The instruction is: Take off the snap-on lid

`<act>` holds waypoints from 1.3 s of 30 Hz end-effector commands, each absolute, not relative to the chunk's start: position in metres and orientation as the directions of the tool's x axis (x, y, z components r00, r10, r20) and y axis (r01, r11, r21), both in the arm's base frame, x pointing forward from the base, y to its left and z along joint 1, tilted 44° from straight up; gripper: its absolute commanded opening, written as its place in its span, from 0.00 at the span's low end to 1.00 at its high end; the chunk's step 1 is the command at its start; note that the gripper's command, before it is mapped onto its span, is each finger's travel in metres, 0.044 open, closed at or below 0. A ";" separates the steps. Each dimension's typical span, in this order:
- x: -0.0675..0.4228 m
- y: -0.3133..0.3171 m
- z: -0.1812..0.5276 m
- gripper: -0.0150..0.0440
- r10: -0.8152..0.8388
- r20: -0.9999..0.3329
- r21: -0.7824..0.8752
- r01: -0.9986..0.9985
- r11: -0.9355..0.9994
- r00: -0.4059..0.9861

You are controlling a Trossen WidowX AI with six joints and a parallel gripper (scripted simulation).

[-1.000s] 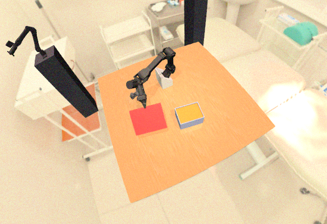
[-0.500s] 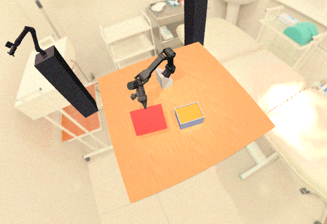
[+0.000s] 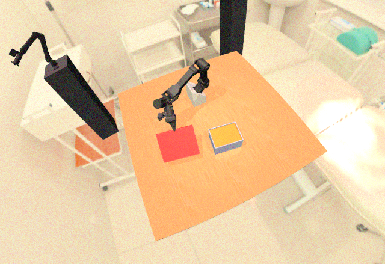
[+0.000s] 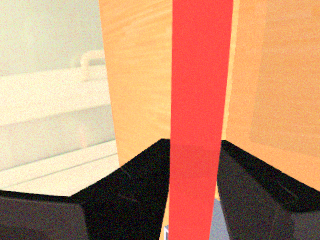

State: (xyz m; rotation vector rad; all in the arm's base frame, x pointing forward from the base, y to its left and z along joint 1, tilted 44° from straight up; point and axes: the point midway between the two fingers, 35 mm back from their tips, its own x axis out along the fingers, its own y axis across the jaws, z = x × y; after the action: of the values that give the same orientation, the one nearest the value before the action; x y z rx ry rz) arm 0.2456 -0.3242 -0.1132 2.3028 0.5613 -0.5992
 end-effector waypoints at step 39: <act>0.250 -0.302 -0.137 0.25 0.226 -0.548 0.506 0.534 -0.678 0.806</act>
State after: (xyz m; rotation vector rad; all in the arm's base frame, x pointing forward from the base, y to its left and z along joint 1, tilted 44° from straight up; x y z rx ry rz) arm 0.2493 -0.3032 -0.1358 2.3043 0.5602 -0.5954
